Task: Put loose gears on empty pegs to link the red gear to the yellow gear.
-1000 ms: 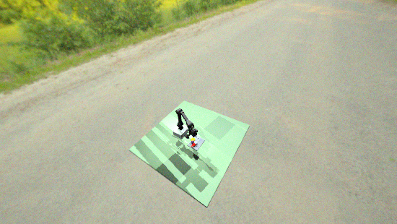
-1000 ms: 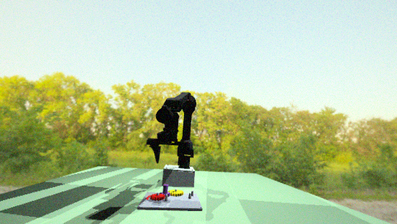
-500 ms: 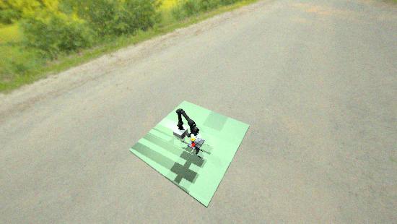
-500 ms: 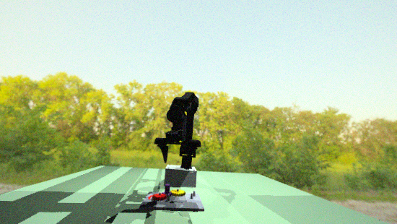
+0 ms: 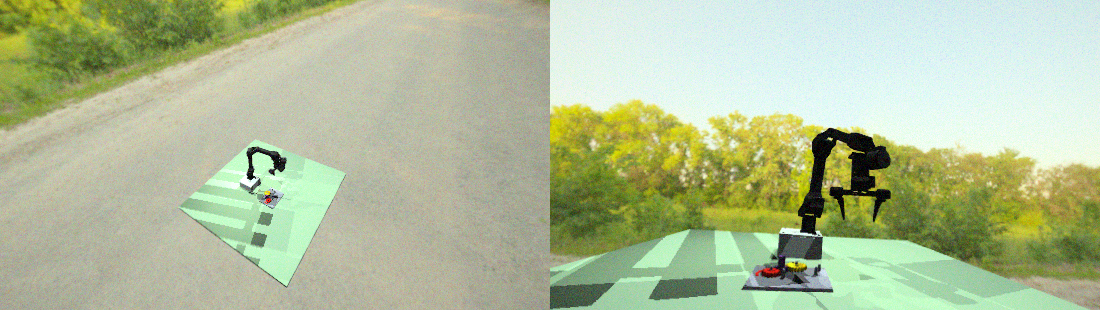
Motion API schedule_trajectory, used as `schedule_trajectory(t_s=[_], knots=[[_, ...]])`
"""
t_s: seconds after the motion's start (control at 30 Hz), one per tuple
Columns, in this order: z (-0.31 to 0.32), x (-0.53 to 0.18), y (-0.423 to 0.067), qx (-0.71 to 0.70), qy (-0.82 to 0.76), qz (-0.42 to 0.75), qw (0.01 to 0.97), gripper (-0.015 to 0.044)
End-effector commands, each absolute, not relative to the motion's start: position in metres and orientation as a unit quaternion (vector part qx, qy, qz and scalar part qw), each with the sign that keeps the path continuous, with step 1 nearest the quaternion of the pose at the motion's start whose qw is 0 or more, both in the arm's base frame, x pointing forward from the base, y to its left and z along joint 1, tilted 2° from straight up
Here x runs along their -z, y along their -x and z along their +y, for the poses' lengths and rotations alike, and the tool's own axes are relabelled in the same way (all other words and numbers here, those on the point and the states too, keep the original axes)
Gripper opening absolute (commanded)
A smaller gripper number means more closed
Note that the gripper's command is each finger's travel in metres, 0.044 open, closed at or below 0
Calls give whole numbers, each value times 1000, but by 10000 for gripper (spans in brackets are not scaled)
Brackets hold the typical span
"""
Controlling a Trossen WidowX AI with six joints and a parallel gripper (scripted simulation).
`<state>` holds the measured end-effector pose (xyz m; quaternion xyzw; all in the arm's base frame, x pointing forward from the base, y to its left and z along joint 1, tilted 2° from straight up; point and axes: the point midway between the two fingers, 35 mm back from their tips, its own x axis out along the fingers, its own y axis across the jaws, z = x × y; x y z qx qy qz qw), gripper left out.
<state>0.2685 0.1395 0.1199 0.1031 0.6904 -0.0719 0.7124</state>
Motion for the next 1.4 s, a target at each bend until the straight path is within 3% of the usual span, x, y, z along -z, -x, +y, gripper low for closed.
schedule_trajectory(t_s=[0.0,0.2,1.37], knots=[[191,-127,-239,80,-111,694,707,440],[238,-136,-201,90,-126,696,701,440],[238,-136,-201,90,-126,696,701,440]])
